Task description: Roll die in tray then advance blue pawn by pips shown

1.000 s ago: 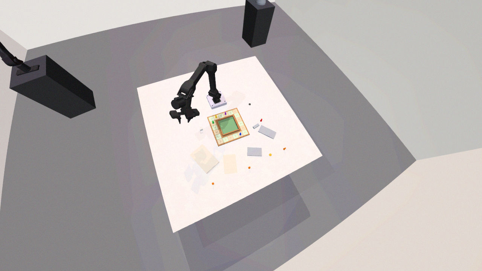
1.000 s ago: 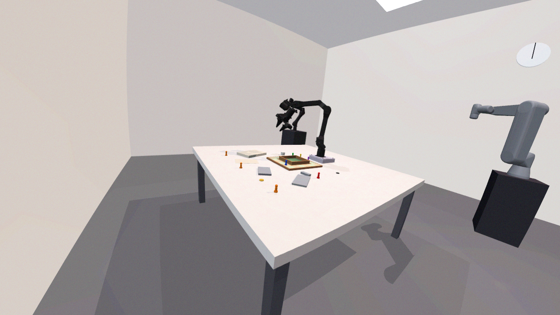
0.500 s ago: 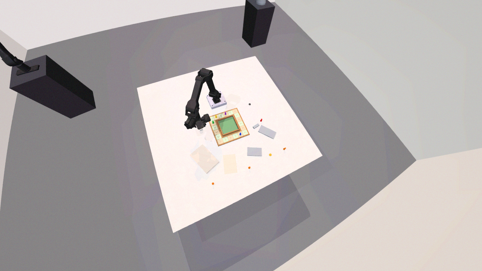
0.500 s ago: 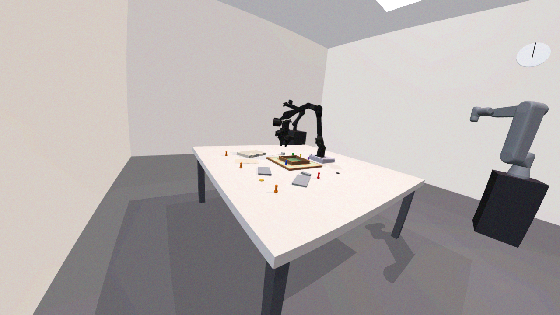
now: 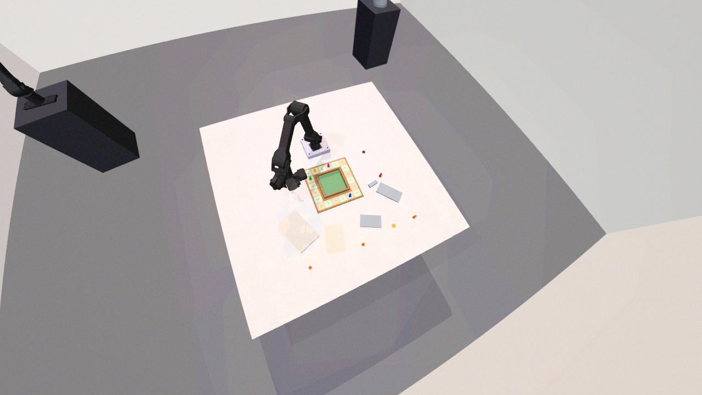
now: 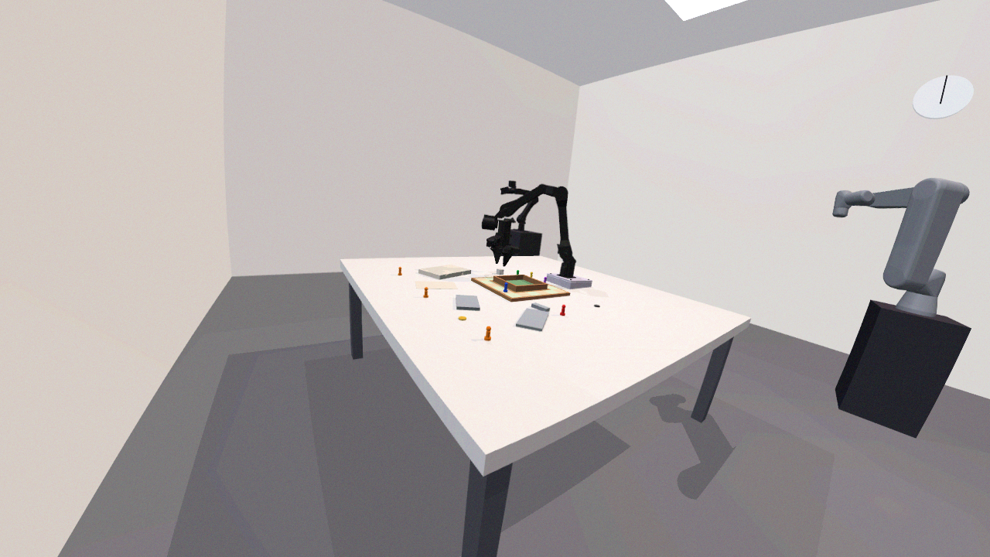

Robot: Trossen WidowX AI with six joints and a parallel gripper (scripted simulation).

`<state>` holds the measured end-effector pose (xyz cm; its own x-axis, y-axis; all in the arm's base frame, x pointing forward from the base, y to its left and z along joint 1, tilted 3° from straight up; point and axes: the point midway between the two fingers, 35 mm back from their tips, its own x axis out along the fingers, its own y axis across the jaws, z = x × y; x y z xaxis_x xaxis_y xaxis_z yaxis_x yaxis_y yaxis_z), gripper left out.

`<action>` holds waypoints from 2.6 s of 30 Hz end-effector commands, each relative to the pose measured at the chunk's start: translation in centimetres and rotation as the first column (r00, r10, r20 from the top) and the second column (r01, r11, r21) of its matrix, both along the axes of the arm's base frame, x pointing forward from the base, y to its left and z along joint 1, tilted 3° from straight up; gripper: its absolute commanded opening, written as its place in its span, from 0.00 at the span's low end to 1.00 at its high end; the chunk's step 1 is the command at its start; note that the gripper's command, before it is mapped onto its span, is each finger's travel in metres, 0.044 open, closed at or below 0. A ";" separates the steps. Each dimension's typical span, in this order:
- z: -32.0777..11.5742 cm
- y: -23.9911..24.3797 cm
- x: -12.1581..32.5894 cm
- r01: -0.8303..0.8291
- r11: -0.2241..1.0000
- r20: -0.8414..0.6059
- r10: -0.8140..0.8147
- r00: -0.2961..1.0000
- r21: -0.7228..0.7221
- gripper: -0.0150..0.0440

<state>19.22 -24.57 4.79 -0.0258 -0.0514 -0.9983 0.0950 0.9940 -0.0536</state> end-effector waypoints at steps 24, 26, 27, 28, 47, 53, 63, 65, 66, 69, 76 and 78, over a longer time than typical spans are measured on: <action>-3.5 0.0 -0.3 -0.005 1.000 -0.004 0.005 1.000 0.009 0.54; -3.5 0.0 -0.3 -0.005 1.000 -0.004 0.005 1.000 0.009 0.45; -3.5 0.0 -0.3 -0.005 1.000 -0.004 0.005 1.000 0.009 0.44; -3.5 0.0 -0.3 -0.005 1.000 -0.004 0.005 1.000 0.009 0.43; 3.8 0.1 0.5 -0.005 1.000 -0.003 0.005 1.000 0.009 0.25; 7.7 0.7 0.4 -0.005 1.000 -0.003 0.005 1.000 0.009 0.25; 8.3 2.8 1.8 -0.019 1.000 -0.003 0.019 1.000 0.012 0.25; 8.1 3.7 2.4 -0.026 1.000 -0.003 0.026 1.000 0.013 0.25; 8.0 4.1 2.7 -0.029 0.999 -0.003 0.029 1.000 0.014 0.25; 7.6 5.4 3.6 -0.030 0.999 -0.002 0.031 1.000 0.015 0.25; 6.8 8.6 5.5 -0.024 1.000 0.002 0.024 1.000 0.018 0.25; 6.6 9.5 5.9 -0.022 1.000 0.002 0.022 1.000 0.019 0.25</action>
